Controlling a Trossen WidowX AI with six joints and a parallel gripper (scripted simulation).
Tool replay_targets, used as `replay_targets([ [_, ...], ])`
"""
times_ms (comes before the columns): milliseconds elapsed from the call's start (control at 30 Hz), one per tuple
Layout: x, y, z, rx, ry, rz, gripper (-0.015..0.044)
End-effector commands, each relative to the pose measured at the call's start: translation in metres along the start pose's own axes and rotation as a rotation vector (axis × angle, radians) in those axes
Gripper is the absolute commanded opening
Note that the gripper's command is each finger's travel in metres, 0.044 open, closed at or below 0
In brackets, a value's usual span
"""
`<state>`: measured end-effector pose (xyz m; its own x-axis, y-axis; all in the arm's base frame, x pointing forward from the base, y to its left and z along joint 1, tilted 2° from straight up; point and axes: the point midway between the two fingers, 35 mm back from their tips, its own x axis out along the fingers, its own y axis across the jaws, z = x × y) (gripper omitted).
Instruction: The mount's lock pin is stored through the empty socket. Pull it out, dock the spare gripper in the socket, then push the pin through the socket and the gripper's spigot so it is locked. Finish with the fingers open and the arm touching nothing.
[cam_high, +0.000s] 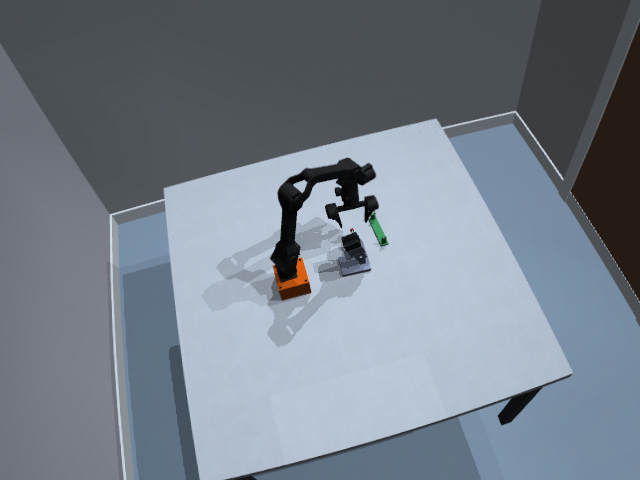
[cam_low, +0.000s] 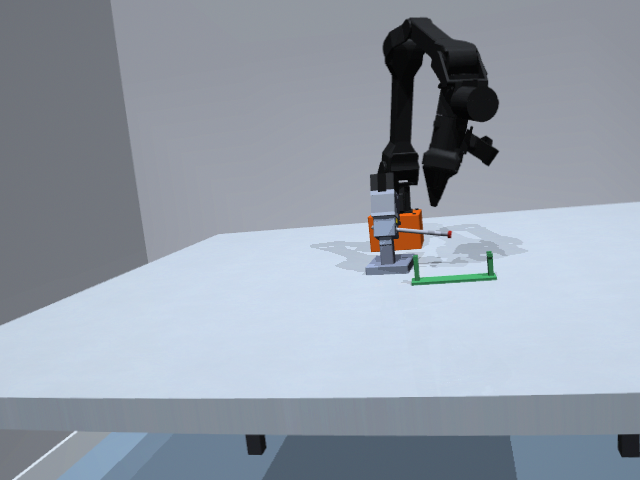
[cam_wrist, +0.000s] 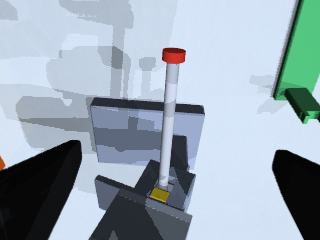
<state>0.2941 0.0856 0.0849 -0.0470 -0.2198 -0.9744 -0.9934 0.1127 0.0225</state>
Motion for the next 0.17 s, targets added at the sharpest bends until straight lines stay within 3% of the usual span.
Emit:
replay_targets([
  [0,0.0002,-0.0001,0.0000,-0.003,-0.001,-0.001,0.0440],
  [133,0.0002,-0.0001,0.0000,-0.003,-0.001,-0.001,0.0440],
])
